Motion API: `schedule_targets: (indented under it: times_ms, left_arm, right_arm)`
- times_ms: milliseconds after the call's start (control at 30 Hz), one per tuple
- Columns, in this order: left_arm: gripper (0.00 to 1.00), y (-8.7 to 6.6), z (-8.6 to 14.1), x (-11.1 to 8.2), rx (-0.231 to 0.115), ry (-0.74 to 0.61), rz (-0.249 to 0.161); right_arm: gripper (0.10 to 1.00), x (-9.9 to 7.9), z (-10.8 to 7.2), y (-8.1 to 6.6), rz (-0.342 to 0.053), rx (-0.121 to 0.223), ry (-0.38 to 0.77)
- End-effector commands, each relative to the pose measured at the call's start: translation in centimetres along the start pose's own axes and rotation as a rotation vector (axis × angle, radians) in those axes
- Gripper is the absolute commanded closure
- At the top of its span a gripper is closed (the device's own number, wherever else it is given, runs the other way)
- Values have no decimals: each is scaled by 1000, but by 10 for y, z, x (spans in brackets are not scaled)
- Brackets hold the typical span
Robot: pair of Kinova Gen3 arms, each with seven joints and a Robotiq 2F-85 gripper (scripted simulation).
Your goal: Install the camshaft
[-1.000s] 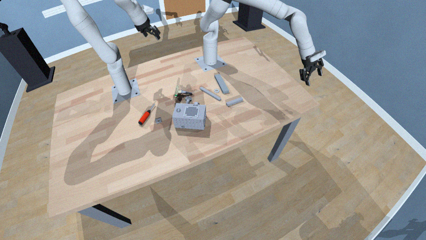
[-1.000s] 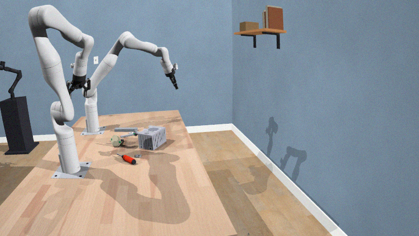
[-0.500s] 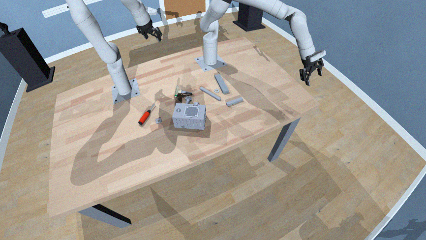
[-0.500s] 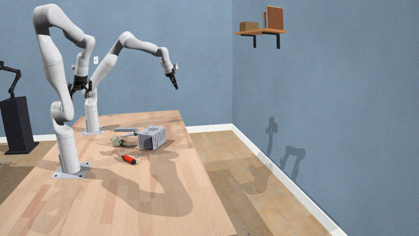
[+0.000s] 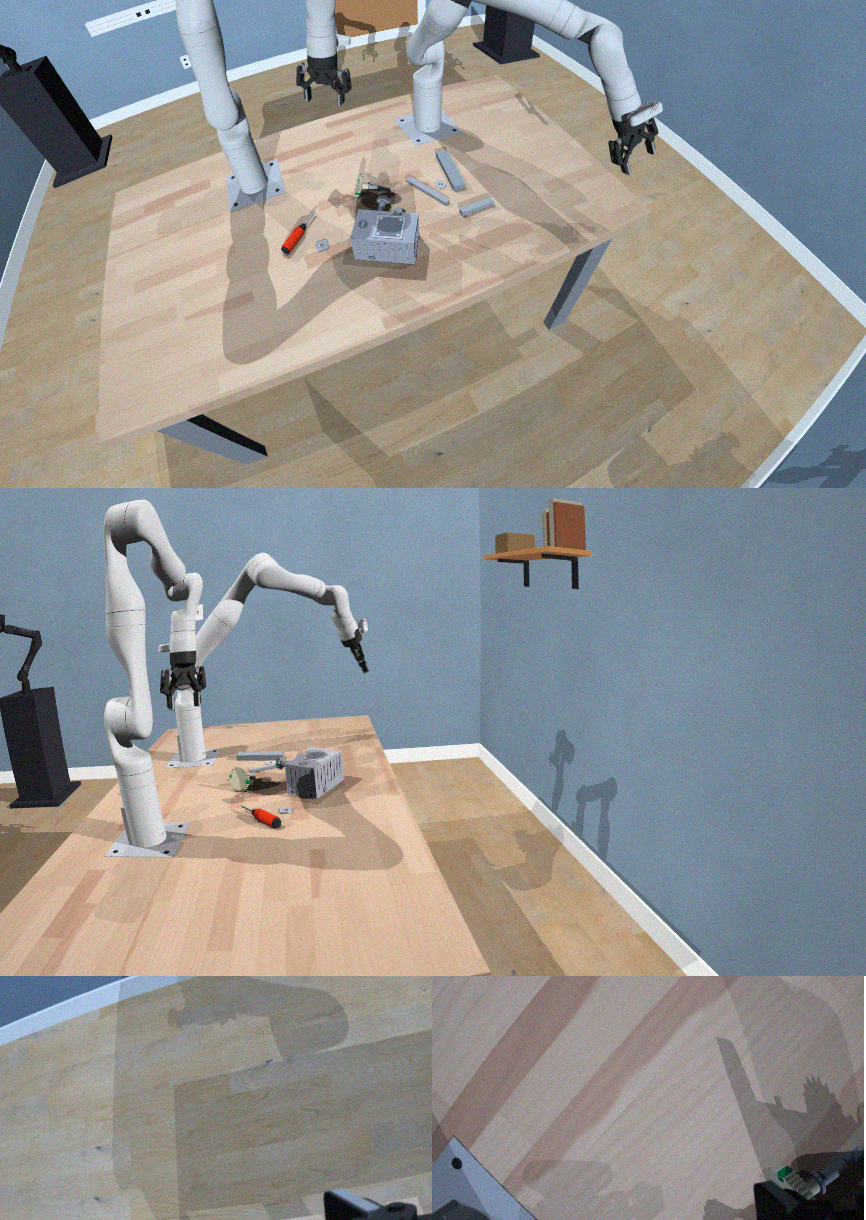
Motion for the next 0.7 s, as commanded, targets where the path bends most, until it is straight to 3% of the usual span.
schedule_targets:
  times_ms: [0,100,167,300,433,533,667]
  left_arm:
    - [1,-1,-1,-1,-1,-1,3]
    - [1,-1,-1,-1,-1,-1,3]
    - [1,-1,-1,-1,-1,-1,3]
    - [1,-1,-1,-1,-1,-1,3]
    - [1,-1,-1,-1,-1,-1,3]
    - [1,-1,-1,-1,-1,-1,3]
    - [1,-1,-1,-1,-1,-1,3]
  right_arm:
    - [99,5,27,16,-195,-13,-84]
    - [99,6,43,24,-297,-15,-137]
    - [99,6,43,24,-297,-15,-137]
    - [99,5,74,37,-469,-11,-229]
    - [99,0,96,46,-592,-3,-296]
    - [99,-3,107,51,-651,3,-328]
    - [99,-5,114,54,-685,7,-347]
Point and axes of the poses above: on each arm, the point where the finger pads meet when closed, its own y axis out along the fingers, its own z axis across the jaws, x = y × z, the point moved 1 cm from there along -y, back along the fingers, and after that the axes turned 8 degrees about y, right-handed, at the moved point
